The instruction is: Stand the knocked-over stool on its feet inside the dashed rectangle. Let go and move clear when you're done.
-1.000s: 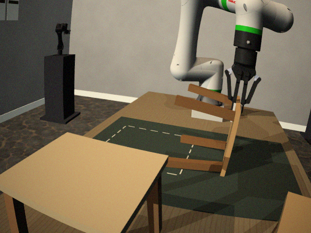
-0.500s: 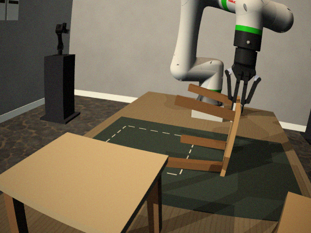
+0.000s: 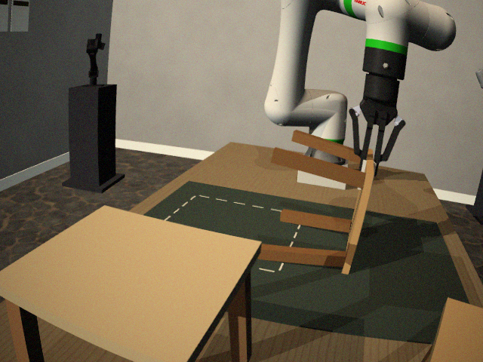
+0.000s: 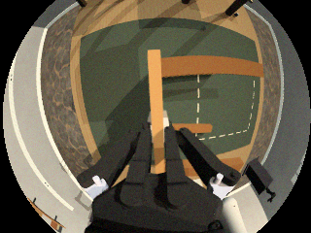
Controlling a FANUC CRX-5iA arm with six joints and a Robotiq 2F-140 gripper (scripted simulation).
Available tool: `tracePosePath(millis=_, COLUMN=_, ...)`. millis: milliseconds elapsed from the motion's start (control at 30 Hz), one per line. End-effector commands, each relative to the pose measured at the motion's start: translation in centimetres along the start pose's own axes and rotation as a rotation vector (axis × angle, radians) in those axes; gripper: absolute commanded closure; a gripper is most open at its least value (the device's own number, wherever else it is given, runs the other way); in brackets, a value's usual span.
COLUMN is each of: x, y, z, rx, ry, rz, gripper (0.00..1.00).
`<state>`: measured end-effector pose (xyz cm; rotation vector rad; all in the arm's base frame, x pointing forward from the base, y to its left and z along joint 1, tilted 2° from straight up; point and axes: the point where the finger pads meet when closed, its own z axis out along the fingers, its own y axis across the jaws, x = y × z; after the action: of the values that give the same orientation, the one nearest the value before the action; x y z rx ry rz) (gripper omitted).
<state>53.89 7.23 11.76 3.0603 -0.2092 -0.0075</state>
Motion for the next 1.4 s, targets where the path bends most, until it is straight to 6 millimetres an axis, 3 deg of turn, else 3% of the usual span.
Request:
tracePosePath(millis=0, x=0.0, y=0.0, z=-0.1, rx=0.002, ry=0.002, rz=0.0, gripper=0.9)
tracePosePath(millis=833, x=0.0, y=0.4, z=-0.4, rx=0.12, ry=0.002, rz=0.0, gripper=0.9)
tracePosePath(millis=1067, x=0.0, y=2.5, z=-2.3, rx=0.125, ry=0.001, rz=0.0, gripper=0.9)
tracePosePath(millis=1300, x=0.0, y=2.9, z=-2.5, rx=0.233, ry=0.001, rz=0.0, gripper=0.9)
tracePosePath(millis=1367, x=0.0, y=4.0, z=-3.2, rx=0.243, ry=0.002, rz=0.0, gripper=0.9)
